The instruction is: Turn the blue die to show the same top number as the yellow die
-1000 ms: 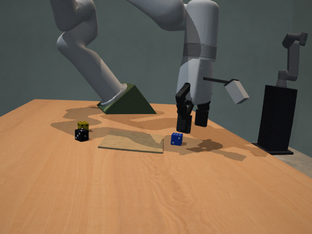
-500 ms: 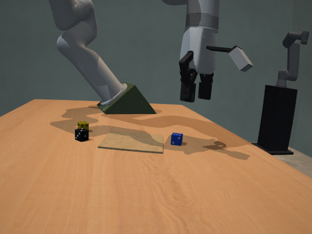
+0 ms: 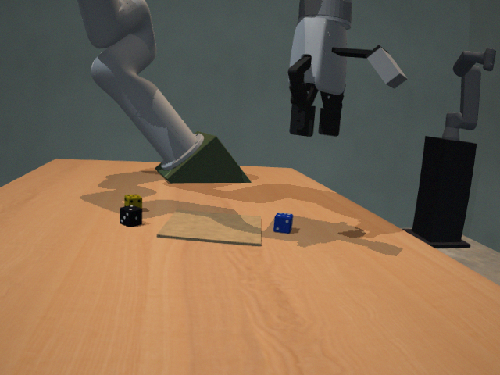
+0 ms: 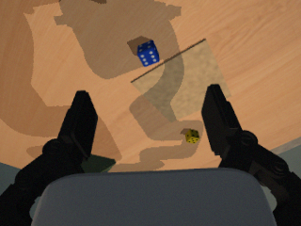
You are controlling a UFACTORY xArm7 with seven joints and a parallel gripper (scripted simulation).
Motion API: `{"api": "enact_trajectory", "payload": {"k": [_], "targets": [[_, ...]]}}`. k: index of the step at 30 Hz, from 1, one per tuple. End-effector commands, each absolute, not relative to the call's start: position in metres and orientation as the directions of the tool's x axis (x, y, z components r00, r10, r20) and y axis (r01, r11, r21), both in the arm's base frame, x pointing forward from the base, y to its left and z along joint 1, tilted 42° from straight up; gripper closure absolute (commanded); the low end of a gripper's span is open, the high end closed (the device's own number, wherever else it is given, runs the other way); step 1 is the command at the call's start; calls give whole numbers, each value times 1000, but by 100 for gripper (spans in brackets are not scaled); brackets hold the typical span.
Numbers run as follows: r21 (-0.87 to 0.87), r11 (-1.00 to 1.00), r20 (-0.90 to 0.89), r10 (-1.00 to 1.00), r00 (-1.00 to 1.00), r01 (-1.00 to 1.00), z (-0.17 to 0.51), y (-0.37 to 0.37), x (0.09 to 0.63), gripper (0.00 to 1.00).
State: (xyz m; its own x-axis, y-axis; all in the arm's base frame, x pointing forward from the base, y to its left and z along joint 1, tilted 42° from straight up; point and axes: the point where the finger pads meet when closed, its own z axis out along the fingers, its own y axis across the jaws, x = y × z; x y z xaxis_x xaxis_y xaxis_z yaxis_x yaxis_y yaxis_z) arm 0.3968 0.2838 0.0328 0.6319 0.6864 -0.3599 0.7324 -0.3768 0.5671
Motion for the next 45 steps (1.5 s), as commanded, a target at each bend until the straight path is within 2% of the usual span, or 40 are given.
{"api": "enact_trajectory", "payload": {"k": [1, 33, 34, 45], "targets": [[565, -374, -358, 692, 627, 735, 34, 287, 396, 0], [508, -272, -434, 739, 516, 817, 38, 274, 388, 0], [473, -215, -472, 757, 452, 854, 40, 268, 383, 0], [473, -215, -472, 757, 452, 854, 40, 268, 383, 0]]}}
